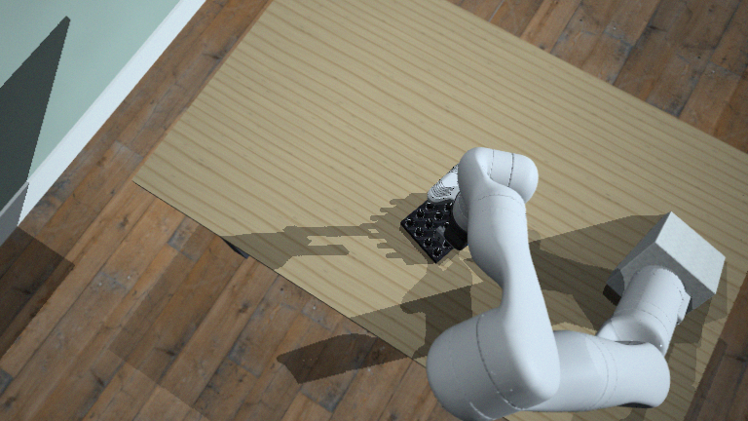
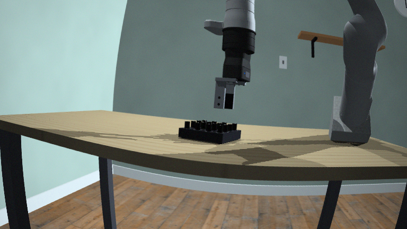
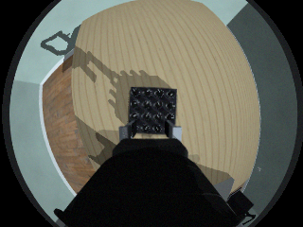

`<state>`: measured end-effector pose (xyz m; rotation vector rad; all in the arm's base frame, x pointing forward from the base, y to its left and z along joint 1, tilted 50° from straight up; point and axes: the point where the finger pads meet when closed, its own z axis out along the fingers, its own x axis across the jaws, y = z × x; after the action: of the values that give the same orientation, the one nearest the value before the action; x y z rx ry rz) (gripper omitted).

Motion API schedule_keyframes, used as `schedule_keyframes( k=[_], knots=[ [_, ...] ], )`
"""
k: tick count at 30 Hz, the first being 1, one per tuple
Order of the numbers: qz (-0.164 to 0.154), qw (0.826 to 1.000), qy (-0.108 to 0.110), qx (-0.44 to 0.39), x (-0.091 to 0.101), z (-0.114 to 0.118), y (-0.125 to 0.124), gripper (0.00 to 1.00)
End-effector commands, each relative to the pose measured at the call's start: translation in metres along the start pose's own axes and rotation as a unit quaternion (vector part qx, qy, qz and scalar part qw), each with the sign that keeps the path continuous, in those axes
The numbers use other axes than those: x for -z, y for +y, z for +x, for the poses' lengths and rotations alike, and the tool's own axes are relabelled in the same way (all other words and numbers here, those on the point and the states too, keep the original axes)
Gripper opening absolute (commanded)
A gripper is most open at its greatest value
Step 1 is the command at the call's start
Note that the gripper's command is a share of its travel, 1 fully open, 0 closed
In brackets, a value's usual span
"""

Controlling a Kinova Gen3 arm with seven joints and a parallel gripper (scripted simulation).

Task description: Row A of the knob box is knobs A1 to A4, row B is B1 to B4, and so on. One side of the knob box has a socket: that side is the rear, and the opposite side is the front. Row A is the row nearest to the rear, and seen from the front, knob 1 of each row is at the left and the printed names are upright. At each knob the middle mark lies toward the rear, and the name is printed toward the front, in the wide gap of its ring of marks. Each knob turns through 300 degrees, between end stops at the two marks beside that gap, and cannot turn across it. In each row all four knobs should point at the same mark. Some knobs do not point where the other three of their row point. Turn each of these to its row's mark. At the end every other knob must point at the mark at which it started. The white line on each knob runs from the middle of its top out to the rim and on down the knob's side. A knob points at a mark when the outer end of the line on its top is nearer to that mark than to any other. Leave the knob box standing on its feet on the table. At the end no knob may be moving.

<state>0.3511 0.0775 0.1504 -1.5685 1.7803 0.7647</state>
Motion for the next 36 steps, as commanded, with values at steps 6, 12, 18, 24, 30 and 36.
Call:
schedule_keyframes(
  k=[6,12,18,24,30,36],
  knots=[
    [0.0,1.0,0.002,-0.003,-0.0003,-0.0012,0.0012,1.0],
    [0.0,1.0,0.004,-0.009,-0.0013,-0.0021,0.0027,1.0],
    [0.0,1.0,0.004,-0.011,-0.0017,-0.0026,0.0033,1.0],
    [0.0,1.0,0.006,-0.015,-0.0023,-0.0033,0.0045,1.0],
    [0.0,1.0,0.007,-0.019,-0.0029,-0.0038,0.0054,1.0],
    [0.0,1.0,0.007,-0.02,-0.0031,-0.004,0.0057,1.0]
  ],
)
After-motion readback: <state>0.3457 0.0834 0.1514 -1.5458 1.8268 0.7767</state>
